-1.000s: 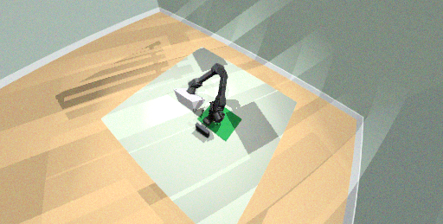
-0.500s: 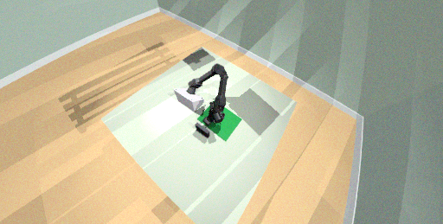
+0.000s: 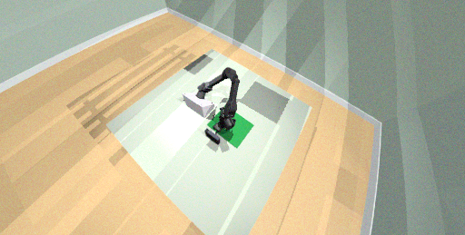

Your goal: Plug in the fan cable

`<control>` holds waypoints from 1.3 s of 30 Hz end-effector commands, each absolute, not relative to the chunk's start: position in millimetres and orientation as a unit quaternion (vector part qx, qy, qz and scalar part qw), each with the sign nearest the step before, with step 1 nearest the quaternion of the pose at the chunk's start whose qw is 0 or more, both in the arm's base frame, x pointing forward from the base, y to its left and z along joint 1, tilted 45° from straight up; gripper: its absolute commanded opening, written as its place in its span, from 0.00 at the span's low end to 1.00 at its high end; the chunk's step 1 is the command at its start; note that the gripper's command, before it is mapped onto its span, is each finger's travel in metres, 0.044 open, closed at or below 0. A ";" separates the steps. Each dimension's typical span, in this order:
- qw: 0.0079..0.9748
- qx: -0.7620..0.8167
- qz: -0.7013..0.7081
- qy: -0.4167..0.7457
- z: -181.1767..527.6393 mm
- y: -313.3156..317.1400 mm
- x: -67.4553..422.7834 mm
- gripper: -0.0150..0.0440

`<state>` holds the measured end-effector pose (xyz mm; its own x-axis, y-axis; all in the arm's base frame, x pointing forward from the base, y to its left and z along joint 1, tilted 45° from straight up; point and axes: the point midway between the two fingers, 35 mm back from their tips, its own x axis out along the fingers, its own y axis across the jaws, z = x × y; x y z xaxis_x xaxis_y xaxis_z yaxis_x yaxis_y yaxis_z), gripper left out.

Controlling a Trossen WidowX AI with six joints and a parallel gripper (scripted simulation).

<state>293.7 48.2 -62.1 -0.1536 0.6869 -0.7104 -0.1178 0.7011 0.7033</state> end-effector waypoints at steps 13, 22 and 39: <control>0.616 0.208 0.326 0.686 -64.2 50.3 293.2 0.61; 0.616 0.208 0.324 0.687 -27.7 14.3 301.5 0.69; 0.614 0.208 0.323 0.690 -23.9 -12.9 185.7 0.69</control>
